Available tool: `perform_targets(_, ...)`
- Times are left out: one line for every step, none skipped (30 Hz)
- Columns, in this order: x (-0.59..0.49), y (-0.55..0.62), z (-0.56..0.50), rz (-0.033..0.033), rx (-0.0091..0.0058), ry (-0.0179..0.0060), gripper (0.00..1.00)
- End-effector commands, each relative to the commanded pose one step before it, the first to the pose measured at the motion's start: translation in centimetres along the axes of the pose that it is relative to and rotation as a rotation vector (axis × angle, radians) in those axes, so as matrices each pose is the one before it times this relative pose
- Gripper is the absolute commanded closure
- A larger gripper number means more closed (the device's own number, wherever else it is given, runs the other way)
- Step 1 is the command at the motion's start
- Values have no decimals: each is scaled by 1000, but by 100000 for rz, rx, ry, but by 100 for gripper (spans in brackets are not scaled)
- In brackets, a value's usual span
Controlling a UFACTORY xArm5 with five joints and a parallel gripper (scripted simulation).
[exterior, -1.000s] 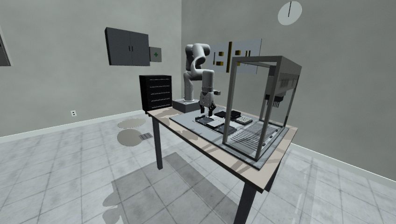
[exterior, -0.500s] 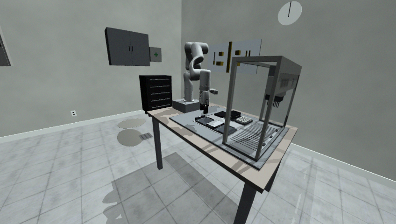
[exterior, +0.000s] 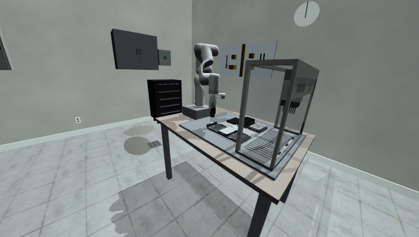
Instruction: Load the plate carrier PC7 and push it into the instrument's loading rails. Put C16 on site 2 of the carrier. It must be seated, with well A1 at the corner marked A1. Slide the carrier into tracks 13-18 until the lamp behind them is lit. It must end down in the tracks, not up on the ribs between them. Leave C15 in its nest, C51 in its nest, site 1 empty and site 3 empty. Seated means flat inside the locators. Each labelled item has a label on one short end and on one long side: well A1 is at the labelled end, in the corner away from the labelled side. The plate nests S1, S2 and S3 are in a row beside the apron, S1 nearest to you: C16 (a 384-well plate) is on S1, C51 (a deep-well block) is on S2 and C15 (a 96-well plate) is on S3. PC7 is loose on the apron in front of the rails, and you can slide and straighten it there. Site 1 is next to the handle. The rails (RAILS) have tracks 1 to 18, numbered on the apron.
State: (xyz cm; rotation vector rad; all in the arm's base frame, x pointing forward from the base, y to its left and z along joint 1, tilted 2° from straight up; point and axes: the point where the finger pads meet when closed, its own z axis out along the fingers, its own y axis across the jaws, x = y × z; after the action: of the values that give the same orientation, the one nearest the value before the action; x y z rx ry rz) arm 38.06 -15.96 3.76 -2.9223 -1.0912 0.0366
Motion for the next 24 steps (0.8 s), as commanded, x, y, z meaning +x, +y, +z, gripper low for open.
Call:
perform_targets(-752,-1813,-158,13824,-872,503,19)
perform_targets(-256,-430,0,3333,2,-4,19)
perform_targets(-271,-421,0,3333,2,-4,19)
perform_targets(-284,-412,0,3333,2,-4,19)
perform_targets(-298,-402,0,3333,1,-4,19)
perform_targets(-311,-392,0,3333,1,-4,19)
perform_targets(-324,-382,0,3333,1,-4,19)
perform_targets(-337,-371,0,3333,1,-4,19)
perform_targets(-349,-359,0,3333,1,-4,19)
perform_targets(-360,-347,0,3333,1,-4,19)
perform_targets(0,0,0,0,0,0,19)
perform_targets(0,0,0,0,0,0,19)
perform_targets(-372,-335,0,3333,0,-4,19)
perform_targets(-383,-323,0,3333,0,-4,19)
perform_targets(-393,-310,0,3333,0,-4,19)
perform_targets(-314,-231,0,3333,0,-3,19)
perform_targets(0,0,0,3333,0,0,19)
perform_targets(0,0,0,3333,0,0,19)
perform_targets(0,0,0,3333,0,0,19)
perform_targets(0,0,0,413,0,0,19)
perform_targets(0,0,0,0,0,0,19)
perform_targets(0,0,0,0,0,0,19)
perform_targets(0,0,0,0,0,0,19)
perform_targets(0,0,0,0,0,0,19)
